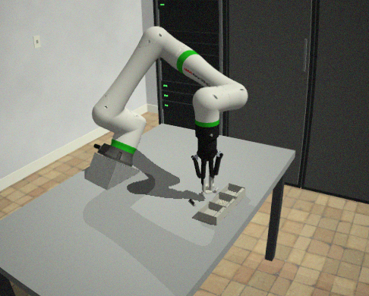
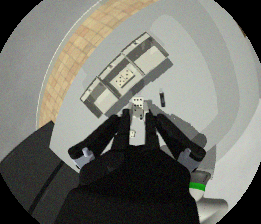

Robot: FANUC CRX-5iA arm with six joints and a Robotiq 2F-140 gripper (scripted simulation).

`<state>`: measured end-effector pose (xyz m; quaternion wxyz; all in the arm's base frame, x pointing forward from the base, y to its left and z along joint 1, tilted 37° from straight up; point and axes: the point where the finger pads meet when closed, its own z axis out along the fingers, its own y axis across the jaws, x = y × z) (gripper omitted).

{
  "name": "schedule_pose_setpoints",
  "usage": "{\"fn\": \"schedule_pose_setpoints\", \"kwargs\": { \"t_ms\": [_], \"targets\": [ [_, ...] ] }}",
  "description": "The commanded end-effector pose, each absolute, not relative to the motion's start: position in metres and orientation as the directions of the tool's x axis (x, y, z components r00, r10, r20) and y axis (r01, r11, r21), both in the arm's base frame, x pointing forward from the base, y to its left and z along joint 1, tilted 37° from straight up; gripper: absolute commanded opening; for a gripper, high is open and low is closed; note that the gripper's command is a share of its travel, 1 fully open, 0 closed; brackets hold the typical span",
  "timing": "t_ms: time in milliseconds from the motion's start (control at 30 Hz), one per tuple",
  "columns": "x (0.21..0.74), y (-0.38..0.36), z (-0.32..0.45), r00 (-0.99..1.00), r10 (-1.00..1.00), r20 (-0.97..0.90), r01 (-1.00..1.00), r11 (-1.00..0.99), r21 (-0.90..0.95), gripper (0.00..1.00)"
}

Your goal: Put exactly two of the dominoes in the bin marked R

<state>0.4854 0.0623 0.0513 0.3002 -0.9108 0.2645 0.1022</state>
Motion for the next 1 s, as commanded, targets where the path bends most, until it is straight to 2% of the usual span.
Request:
{"fn": "schedule_pose_setpoints", "kwargs": {
  "t_ms": [0,633,733,967],
  "targets": [
    [0.486,0.055,0.061,0.839,-0.420,-0.345,-0.543,-0.680,-0.493,0.13],
    [0.487,0.051,0.066,0.839,-0.420,-0.345,-0.543,-0.680,-0.493,0.13],
    [0.505,0.050,0.064,0.749,-0.517,-0.415,-0.662,-0.609,-0.436,0.13],
    [0.540,0.048,0.061,0.638,-0.605,-0.475,-0.769,-0.521,-0.370,0.13]
  ]
}}
